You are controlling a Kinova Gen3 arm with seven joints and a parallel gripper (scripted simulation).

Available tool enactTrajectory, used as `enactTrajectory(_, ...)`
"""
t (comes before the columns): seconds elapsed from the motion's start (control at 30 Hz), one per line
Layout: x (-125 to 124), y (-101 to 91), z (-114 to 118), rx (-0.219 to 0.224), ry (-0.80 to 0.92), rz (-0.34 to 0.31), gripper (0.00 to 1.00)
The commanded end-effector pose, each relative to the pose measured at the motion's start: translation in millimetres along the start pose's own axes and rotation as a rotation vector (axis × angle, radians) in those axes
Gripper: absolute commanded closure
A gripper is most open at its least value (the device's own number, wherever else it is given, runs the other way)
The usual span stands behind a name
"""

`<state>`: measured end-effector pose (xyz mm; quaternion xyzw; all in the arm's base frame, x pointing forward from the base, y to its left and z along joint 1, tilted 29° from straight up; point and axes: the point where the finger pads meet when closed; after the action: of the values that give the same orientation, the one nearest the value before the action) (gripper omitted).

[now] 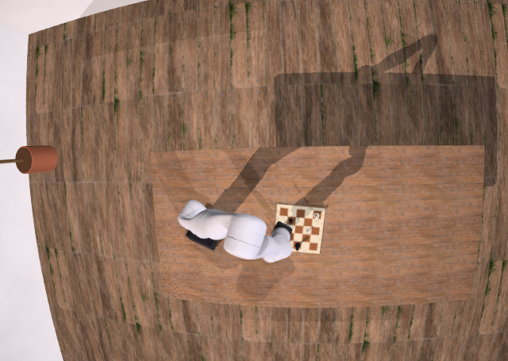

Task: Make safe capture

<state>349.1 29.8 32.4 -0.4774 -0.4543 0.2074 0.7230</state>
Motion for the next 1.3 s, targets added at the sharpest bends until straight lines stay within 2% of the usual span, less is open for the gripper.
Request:
enactTrajectory(0.0,0,-0.4,0,-0.001,0.000,0.000,1.00)
enactTrajectory(0.3,0,-1.4,0,-0.001,0.000,0.000,1.00)
enactTrajectory(0.57,0,-11.7,0,-0.001,0.000,0.000,1.00)
enactTrajectory(1.07,0,-75.8,0,-0.001,0.000,0.000,1.00)
enactTrajectory(1.13,0,-75.8,0,-0.001,0.000,0.000,1.00)
enactTrajectory(1.27,0,-89.5,0,-0.001,0.000,0.000,1.00)
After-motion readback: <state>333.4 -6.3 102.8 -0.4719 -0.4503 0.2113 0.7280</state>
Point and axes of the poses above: the point where the finger pads meet when closed, its own y axis out along the fingers, its own z axis across the jaws, x = y × z, and after that the axes turned 7 degrees about y, right-handed
